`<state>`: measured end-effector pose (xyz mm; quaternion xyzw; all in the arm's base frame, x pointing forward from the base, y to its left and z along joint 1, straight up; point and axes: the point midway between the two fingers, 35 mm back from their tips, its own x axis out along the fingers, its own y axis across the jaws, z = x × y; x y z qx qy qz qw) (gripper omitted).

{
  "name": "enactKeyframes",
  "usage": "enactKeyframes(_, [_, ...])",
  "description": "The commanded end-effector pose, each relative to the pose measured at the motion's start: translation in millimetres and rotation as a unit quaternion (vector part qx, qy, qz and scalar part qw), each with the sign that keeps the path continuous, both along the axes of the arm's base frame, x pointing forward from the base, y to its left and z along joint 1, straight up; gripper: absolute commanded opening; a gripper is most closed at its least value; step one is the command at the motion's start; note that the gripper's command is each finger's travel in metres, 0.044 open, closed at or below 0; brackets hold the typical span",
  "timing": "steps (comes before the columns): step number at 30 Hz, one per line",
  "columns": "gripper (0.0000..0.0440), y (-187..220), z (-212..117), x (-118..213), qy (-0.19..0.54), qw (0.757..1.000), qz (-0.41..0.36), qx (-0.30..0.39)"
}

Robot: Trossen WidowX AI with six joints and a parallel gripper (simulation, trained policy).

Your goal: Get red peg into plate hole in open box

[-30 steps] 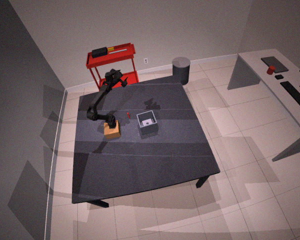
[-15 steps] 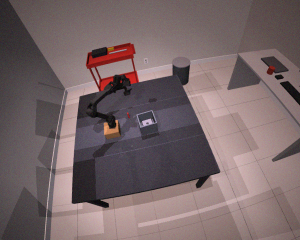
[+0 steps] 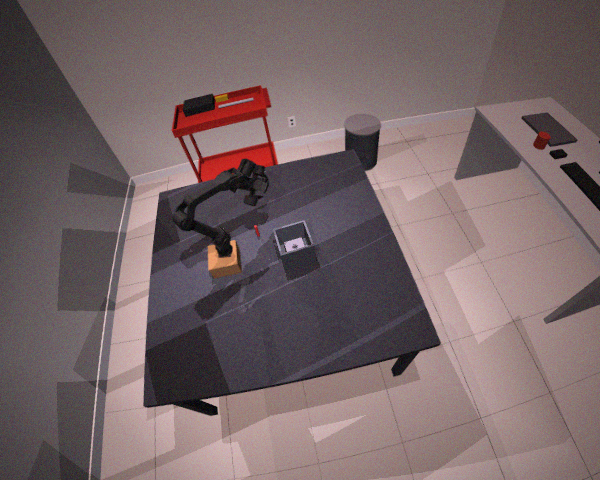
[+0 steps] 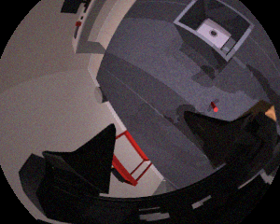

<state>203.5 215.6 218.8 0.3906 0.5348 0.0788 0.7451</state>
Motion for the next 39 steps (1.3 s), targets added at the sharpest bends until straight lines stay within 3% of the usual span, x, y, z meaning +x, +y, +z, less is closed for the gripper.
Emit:
enactKeyframes(1, [0.0440,-7.7,-14.8,-2.5,0.049,0.998,-0.032,-0.004])
enactKeyframes(10, [0.0440,-25.6,-53.7,-16.3,0.176,0.976,-0.123,-0.021])
enactKeyframes(22, [0.0440,-46.6,-99.7,-51.4,0.316,0.917,-0.228,-0.083])
enactKeyframes(30, [0.0440,-58.9,-122.2,-71.0,0.360,0.883,-0.268,-0.138])
enactKeyframes(39, [0.0440,-67.8,-145.0,-79.2,0.368,0.863,-0.290,-0.190])
